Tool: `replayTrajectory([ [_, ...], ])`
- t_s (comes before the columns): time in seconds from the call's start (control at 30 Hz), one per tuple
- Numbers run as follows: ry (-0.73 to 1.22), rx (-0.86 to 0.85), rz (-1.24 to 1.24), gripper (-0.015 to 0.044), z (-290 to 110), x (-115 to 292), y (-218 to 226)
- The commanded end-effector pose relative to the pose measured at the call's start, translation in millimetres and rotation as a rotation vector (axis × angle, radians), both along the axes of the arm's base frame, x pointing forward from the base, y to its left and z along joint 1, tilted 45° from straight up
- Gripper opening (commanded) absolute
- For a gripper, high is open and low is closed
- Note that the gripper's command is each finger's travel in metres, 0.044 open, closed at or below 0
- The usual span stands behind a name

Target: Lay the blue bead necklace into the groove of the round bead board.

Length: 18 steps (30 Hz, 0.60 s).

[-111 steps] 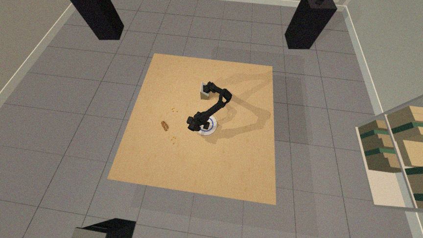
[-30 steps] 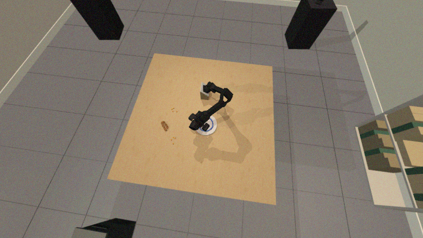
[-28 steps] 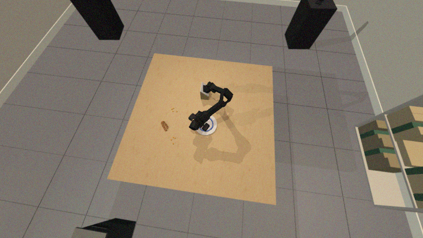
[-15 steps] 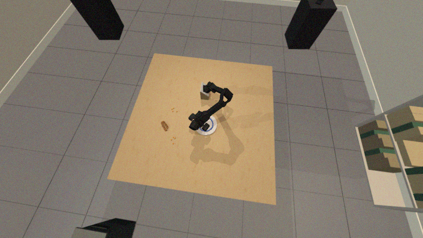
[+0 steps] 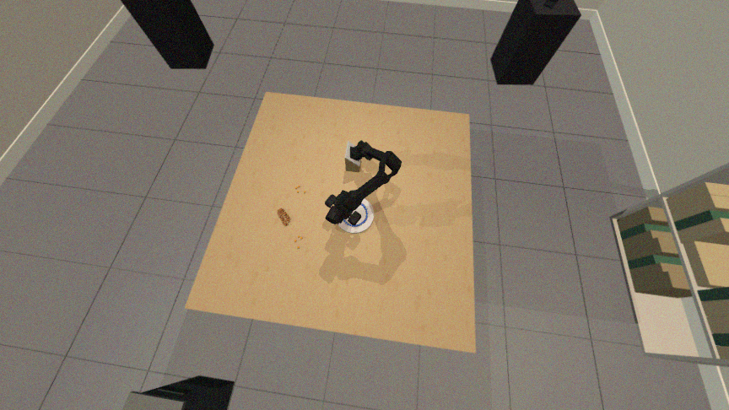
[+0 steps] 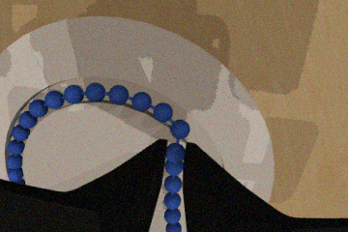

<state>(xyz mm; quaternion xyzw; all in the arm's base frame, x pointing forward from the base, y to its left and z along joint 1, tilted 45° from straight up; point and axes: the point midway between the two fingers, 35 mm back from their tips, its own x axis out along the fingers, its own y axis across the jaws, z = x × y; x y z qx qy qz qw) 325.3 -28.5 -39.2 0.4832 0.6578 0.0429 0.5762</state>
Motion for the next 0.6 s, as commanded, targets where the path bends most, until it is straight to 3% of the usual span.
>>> replayTrajectory([
  [0.0,-0.002,-0.001,-0.001,0.0000,-2,-1,-4],
  [0.5,-0.002,-0.001,-0.001,0.0000,-12,-2,-3],
  [0.57,-0.007,-0.002,0.000,0.0052,-9,-2,-6],
])
